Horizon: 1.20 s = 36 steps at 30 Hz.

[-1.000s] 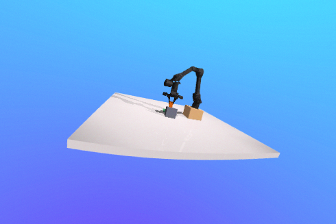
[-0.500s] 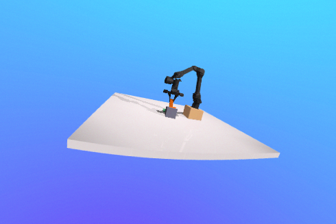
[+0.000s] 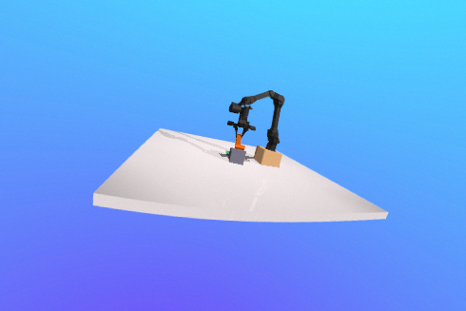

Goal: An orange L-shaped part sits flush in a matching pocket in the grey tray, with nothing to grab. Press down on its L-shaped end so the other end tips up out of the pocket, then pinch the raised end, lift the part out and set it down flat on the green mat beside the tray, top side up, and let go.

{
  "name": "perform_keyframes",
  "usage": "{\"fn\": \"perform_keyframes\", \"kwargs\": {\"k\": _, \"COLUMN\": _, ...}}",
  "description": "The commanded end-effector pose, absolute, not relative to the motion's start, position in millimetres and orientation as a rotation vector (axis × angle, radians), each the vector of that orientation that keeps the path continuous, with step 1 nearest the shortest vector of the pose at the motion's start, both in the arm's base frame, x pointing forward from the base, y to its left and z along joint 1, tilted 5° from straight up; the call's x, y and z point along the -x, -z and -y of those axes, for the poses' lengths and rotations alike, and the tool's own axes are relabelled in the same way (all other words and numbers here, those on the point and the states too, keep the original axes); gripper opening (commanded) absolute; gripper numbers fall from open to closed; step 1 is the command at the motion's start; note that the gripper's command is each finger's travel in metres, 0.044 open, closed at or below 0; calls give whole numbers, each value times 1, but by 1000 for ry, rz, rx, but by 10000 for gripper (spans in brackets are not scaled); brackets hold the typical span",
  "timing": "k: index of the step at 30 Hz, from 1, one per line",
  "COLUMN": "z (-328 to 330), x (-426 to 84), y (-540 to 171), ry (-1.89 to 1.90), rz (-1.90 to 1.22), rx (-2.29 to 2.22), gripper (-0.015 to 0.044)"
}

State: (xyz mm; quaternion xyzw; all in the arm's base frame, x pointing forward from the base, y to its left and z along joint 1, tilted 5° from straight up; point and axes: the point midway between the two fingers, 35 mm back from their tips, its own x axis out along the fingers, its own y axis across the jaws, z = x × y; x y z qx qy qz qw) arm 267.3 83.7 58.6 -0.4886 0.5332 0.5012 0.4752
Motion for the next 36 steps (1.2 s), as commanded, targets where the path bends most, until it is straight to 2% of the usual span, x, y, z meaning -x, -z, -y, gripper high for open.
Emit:
{"fn": "perform_keyframes", "kwargs": {"k": 1, "z": -85, "x": -270, "y": -70, "ry": -1217, "rz": -1285, "rx": 1196, "gripper": 0}}
{"fn": "perform_keyframes", "kwargs": {"k": 12, "z": -78, "x": -269, "y": -69, "ry": -1217, "rz": -1285, "rx": 1196, "gripper": 0}}
{"fn": "perform_keyframes", "kwargs": {"k": 36, "z": 29, "x": -260, "y": -69, "ry": -1213, "rz": -1292, "rx": 1202, "gripper": 0}}
